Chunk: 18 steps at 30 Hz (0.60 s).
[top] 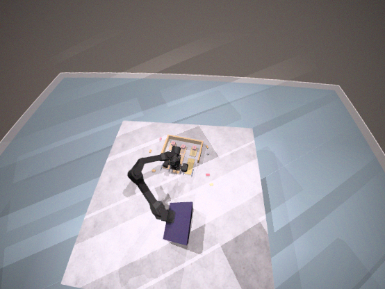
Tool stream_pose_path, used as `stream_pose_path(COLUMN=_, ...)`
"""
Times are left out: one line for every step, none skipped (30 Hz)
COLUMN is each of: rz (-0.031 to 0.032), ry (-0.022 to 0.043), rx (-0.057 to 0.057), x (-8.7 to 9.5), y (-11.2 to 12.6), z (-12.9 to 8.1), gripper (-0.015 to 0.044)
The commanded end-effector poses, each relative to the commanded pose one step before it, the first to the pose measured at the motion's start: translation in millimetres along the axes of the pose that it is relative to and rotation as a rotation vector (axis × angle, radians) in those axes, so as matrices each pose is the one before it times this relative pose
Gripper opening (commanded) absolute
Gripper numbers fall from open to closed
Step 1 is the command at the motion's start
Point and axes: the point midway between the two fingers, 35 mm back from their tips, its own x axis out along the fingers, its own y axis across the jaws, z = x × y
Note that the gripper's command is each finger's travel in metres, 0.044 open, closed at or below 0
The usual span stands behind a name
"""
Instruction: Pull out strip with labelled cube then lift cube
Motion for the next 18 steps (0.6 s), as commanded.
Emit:
stream_pose_path(rz=0.00115, ry=0.01375, rx=0.0099, x=3.47, y=-0.57, z=-11.25, gripper=0.0000)
stream_pose_path(rz=0.00000, ry=0.00006, rx=0.0001, x=0.06, y=-0.05, z=-1.54, gripper=0.0000)
stream_pose_path(rz=0.00000, ry=0.00006, rx=0.0001, x=0.07, y=-0.05, z=-1.56, gripper=0.0000)
stream_pose_path(rz=0.00000, ry=0.00006, rx=0.0001, x=0.06, y=-0.05, z=-1.54, gripper=0.0000)
stream_pose_path(rz=0.00000, ry=0.00006, rx=0.0001, x=0.07, y=-0.05, z=-1.55, gripper=0.0000)
stream_pose_path(rz=0.00000, ry=0.00006, rx=0.0001, x=0.06, y=-0.04, z=-1.53, gripper=0.0000)
stream_pose_path(rz=0.00000, ry=0.00006, rx=0.0001, x=0.07, y=-0.05, z=-1.54, gripper=0.0000)
stream_pose_path(rz=0.00000, ry=0.00006, rx=0.0001, x=0.06, y=-0.04, z=-1.51, gripper=0.0000)
stream_pose_path(rz=0.00000, ry=0.00006, rx=0.0001, x=0.07, y=-0.05, z=-1.53, gripper=0.0000)
stream_pose_path(rz=0.00000, ry=0.00006, rx=0.0001, x=0.06, y=-0.04, z=-1.50, gripper=0.0000)
stream_pose_path(rz=0.00000, ry=0.00006, rx=0.0001, x=0.06, y=-0.04, z=-1.52, gripper=0.0000)
stream_pose_path(rz=0.00000, ry=0.00006, rx=0.0001, x=0.06, y=-0.04, z=-1.48, gripper=0.0000)
stream_pose_path(rz=0.00000, ry=0.00006, rx=0.0001, x=0.06, y=-0.04, z=-1.50, gripper=0.0000)
stream_pose_path(rz=0.00000, ry=0.00005, rx=0.0001, x=0.06, y=-0.04, z=-1.47, gripper=0.0000)
stream_pose_path(rz=0.00000, ry=0.00006, rx=0.0001, x=0.06, y=-0.04, z=-1.49, gripper=0.0000)
stream_pose_path(rz=0.00000, ry=0.00005, rx=0.0001, x=0.06, y=-0.04, z=-1.45, gripper=0.0000)
stream_pose_path(rz=0.00000, ry=0.00006, rx=0.0001, x=0.06, y=-0.04, z=-1.48, gripper=0.0000)
stream_pose_path(rz=0.00000, ry=0.00005, rx=0.0001, x=0.06, y=-0.04, z=-1.44, gripper=0.0000)
